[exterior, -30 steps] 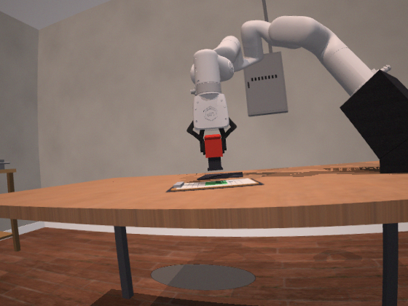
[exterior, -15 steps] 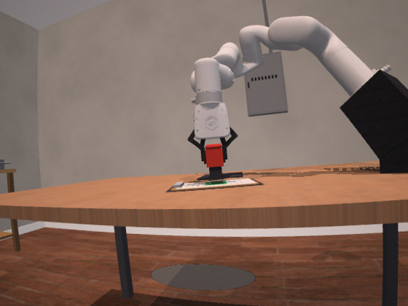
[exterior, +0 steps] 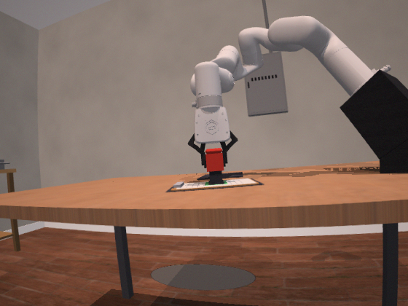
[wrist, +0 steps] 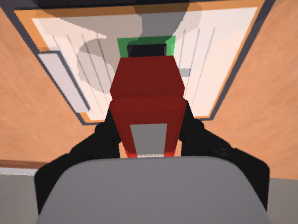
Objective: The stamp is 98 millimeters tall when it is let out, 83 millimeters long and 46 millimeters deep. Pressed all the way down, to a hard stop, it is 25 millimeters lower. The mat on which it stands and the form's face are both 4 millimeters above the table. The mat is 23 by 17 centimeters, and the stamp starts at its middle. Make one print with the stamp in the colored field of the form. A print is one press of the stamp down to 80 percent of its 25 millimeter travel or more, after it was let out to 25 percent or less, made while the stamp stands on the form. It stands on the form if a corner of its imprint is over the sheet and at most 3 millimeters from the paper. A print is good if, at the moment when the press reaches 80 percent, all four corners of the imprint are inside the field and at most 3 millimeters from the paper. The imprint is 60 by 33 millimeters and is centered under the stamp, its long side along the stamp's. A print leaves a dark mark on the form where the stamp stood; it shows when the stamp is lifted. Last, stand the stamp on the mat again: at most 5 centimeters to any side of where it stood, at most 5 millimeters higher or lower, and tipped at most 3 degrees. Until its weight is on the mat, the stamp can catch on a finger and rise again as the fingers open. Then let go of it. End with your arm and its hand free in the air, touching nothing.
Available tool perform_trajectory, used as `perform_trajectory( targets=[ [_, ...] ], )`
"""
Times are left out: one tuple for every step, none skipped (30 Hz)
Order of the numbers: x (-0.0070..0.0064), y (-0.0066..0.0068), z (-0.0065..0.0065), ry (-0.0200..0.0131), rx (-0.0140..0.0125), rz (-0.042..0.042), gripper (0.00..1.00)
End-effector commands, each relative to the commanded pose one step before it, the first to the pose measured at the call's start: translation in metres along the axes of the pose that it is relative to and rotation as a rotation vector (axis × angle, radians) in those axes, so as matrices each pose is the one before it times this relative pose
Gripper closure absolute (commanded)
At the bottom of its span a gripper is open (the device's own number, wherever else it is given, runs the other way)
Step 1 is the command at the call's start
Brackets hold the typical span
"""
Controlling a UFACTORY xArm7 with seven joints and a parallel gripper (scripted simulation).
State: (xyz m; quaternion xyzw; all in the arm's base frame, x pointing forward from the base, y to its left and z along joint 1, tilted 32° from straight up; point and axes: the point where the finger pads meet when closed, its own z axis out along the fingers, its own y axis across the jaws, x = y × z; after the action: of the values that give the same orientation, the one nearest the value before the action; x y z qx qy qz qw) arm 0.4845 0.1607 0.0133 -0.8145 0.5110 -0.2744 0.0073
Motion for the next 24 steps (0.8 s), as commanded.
perform_trajectory(
  targets=[
    [-0.00074,-0.0013,-0.00122,-0.00092,0.00337,-0.00091,0.71],
    [0.0,0.0,0.0,0.0,0.0,0.0,0.71],
    [0.0,0.0,0.00006,0.0,0.0,0.0,0.71],
    [0.0,0.0,0.00038,0.0,0.0,-0.00001,0.71],
    [0.0,-0.00001,0.0009,0.00001,0.00001,-0.00001,0.71],
    [0.0,0.0,0.00149,0.0,0.0,0.0,0.71],
    [0.0,0.00001,0.00205,-0.00001,-0.00001,0.00002,0.71],
    [0.0,-0.00001,0.00251,0.00001,0.00001,-0.00002,0.71],
    [0.0,0.0,0.00282,-0.00001,-0.00001,0.00001,0.71],
    [0.0,0.0,0.00293,0.0,0.0,0.0,0.71],
    [0.0,0.0,0.00284,0.00001,0.0,-0.00001,0.71],
    [0.0,0.00001,0.00255,-0.00001,-0.00001,0.00002,0.71],
    [0.0,-0.00001,0.00209,0.00001,0.00001,-0.00002,0.71],
    [0.0,0.0,0.00152,0.0,0.0,0.0,0.71],
    [0.0,0.0,0.0,0.0,0.0,0.0,0.71],
    [0.0,0.0,0.0,0.0,0.0,0.0,0.71],
    [0.0,0.00001,0.00092,-0.00001,-0.00001,0.00001,0.71],
    [0.0,0.0,0.00039,-0.00001,0.0,0.00001,0.71],
    [0.0,0.0,0.00006,0.0,0.0,0.0,0.71],
    [0.0,0.0,0.0,0.0,0.0,0.0,0.71],
    [0.0,0.0,0.0,0.0,0.0,0.0,0.71],
    [0.0,0.0,0.0,0.0,0.0,0.0,0.71],
    [0.0,0.0,0.0,0.0,0.0,0.0,0.71],
    [0.0,0.0,0.0,0.0,0.0,0.0,0.71]
  ],
)
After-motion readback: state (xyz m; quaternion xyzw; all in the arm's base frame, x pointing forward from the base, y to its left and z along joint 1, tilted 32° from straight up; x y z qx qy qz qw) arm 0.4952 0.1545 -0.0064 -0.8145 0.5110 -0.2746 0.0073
